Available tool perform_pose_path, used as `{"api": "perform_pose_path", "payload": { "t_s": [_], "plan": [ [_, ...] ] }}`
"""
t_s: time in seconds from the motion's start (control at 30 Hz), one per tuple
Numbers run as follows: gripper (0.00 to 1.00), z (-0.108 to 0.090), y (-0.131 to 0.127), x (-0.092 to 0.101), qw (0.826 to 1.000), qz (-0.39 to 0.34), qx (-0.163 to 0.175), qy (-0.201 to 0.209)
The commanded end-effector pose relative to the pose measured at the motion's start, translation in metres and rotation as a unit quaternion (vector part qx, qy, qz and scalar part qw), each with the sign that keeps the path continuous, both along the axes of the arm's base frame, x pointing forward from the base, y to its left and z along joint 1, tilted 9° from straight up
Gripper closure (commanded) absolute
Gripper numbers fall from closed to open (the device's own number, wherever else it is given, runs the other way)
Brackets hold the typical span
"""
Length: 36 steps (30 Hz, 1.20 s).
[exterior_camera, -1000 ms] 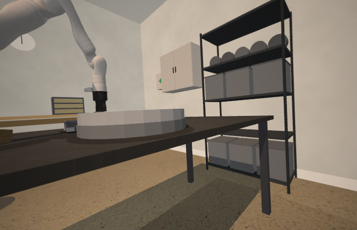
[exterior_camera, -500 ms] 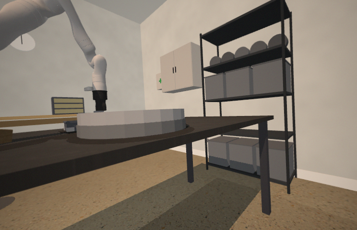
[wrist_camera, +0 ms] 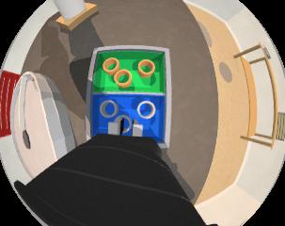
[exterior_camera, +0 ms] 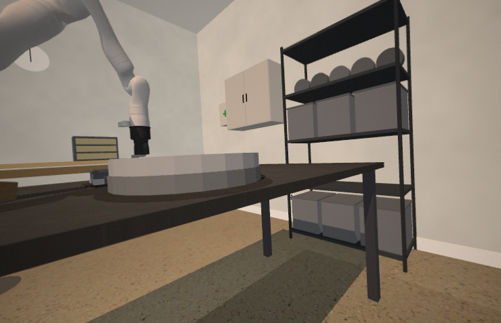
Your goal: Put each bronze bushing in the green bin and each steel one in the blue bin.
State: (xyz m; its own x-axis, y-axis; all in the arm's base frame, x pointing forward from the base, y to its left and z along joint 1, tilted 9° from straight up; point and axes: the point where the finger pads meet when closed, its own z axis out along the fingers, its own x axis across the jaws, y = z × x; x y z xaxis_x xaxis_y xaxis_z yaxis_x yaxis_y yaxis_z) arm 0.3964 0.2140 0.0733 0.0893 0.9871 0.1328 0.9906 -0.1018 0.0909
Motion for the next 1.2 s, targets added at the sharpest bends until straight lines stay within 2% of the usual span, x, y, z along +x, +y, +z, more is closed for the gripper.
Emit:
{"api": "perform_pose_path", "payload": {
  "t_s": [0.0, 0.43, 0.6, 0.7, 0.87, 1.17],
  "plan": [
    [0.58, 0.002, 0.001, 0.001, 1.000, 0.000, 0.001, -0.002],
    [0.58, 0.005, 0.000, 0.000, 1.000, 0.000, 0.001, -0.002],
    [0.58, 0.053, -0.006, -0.005, 1.000, 0.000, 0.001, -0.002],
    [0.58, 0.053, -0.006, -0.005, 1.000, 0.000, 0.001, -0.002],
    [0.58, 0.100, -0.012, -0.010, 1.000, 0.000, 0.001, -0.002],
    [0.58, 0.100, -0.012, -0.010, 1.000, 0.000, 0.001, -0.002]
  ]
}}
